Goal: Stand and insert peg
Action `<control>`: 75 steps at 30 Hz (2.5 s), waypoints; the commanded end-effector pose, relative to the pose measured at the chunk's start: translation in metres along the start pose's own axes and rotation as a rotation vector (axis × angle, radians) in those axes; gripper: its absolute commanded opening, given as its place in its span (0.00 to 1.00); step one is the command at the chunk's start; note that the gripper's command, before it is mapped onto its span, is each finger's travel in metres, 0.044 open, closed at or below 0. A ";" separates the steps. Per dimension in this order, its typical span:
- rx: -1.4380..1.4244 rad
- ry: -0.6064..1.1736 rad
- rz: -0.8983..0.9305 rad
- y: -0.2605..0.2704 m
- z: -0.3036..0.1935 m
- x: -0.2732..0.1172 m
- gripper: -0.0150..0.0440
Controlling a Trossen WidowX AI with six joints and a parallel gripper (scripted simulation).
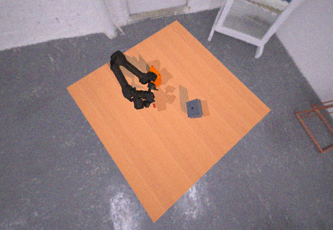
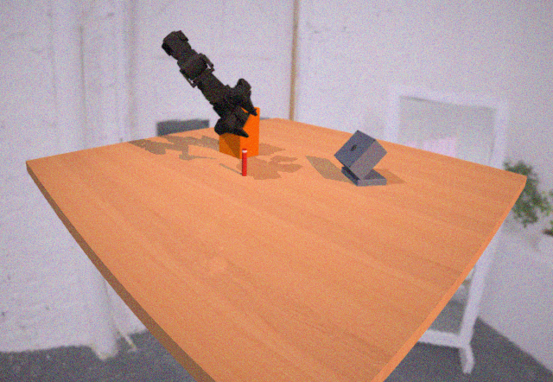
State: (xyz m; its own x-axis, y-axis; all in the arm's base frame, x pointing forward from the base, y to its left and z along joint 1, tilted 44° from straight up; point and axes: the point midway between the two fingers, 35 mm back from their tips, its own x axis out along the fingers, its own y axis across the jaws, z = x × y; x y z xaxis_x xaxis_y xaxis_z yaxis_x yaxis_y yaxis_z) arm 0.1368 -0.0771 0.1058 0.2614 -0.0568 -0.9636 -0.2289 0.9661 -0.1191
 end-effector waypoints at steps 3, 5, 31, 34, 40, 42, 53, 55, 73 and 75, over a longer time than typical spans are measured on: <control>0.022 0.158 -0.049 -0.006 -0.005 0.003 1.00; 0.025 0.212 -0.076 -0.009 -0.006 0.004 1.00; -0.063 0.535 -0.597 -0.040 0.026 -0.007 1.00; -0.063 0.535 -0.597 -0.040 0.026 -0.007 1.00; -0.077 0.539 -0.594 -0.048 0.020 0.003 1.00; -0.081 0.540 -0.593 -0.050 0.017 0.006 1.00; -0.081 0.539 -0.590 -0.057 0.013 0.016 1.00; -0.080 0.539 -0.589 -0.059 0.012 0.018 1.00; -0.080 0.538 -0.590 -0.076 -0.002 0.039 1.00; -0.081 0.538 -0.591 -0.077 -0.003 0.041 1.00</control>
State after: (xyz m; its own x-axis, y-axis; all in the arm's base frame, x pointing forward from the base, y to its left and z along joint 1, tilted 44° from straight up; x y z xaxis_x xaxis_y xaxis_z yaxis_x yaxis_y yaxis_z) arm 0.1641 -0.1521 0.0788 -0.1192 -0.6872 -0.7166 -0.2619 0.7180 -0.6449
